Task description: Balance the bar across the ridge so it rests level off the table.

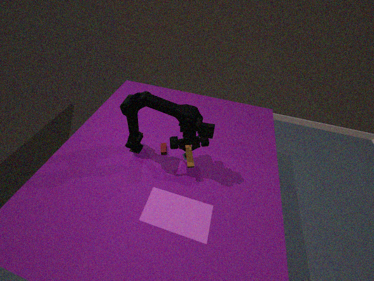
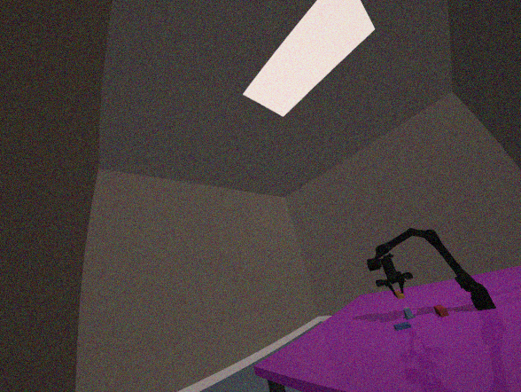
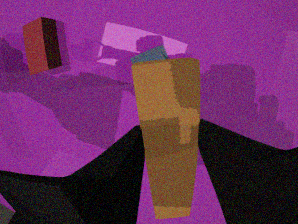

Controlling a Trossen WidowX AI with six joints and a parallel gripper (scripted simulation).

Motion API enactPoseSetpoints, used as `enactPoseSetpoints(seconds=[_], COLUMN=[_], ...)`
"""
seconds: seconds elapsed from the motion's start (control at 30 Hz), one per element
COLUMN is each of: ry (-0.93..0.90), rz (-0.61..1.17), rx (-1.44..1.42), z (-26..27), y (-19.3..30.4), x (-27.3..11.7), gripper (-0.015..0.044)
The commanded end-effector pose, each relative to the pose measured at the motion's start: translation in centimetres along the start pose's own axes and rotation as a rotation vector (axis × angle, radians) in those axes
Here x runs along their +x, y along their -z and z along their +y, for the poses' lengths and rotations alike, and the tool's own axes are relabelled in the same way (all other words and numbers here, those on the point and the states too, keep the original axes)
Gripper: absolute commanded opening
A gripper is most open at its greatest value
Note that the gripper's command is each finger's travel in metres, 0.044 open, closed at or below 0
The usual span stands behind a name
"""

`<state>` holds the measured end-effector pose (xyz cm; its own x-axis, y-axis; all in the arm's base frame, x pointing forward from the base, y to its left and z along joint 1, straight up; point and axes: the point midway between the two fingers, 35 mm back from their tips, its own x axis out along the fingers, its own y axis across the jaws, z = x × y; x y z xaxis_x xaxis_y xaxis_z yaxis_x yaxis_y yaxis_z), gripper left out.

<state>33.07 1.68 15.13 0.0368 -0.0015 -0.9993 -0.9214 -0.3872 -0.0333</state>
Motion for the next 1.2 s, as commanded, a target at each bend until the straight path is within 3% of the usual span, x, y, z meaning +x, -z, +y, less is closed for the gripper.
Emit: enactPoseSetpoints(seconds=[0.0, 0.33, 1.17], ry=[-0.001, -0.001, -0.001], rz=[-0.006, -0.010, -0.010], rx=[-0.098, -0.288, -0.296], z=[0.1, 0.9, 1.2], y=[-1.8, -5.2, -5.3], x=[0.1, 0.1, 3.4], gripper=[0.0000, 0.0000, 0.0000])
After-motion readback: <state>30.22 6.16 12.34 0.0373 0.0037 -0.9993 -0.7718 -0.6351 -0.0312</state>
